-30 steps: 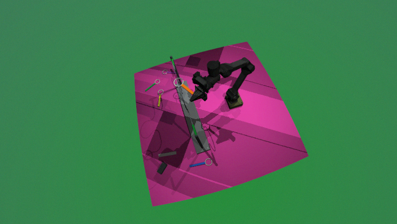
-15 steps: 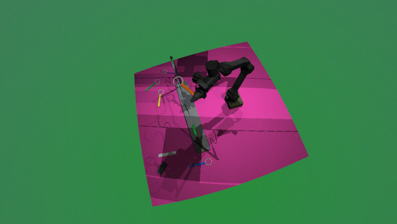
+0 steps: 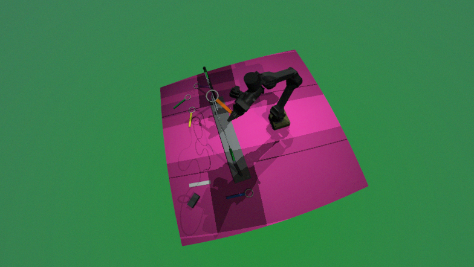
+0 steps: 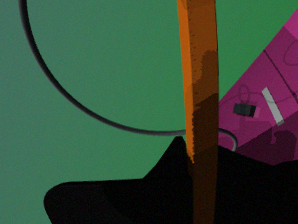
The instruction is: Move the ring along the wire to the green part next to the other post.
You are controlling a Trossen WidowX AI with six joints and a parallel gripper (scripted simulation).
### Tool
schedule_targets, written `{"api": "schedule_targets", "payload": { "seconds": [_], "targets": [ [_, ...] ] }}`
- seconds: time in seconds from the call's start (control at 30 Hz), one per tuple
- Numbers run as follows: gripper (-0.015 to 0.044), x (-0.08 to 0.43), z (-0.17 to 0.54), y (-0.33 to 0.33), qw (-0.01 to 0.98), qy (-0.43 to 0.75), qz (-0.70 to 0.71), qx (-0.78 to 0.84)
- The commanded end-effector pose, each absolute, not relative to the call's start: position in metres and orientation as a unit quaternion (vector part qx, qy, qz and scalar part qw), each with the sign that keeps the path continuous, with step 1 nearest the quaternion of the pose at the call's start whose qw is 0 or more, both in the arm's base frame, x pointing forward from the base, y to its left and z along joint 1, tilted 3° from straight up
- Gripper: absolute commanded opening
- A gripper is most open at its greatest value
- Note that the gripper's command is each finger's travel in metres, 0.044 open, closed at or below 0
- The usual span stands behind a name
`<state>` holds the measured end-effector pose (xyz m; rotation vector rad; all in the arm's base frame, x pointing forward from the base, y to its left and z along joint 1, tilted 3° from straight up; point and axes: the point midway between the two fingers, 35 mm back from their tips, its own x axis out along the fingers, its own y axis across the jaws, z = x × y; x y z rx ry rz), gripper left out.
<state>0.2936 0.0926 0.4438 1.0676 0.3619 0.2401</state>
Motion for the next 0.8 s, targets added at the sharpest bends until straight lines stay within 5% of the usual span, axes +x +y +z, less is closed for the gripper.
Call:
{"api": "schedule_targets", "payload": {
  "seconds": [0.0,0.77],
  "targets": [
    [-0.015,0.2958,0.4435,0.092,0.85,0.174,0.107,0.486],
    [-0.015,0.2957,0.4365,0.0864,0.909,0.195,0.066,0.363]
  ]
}}
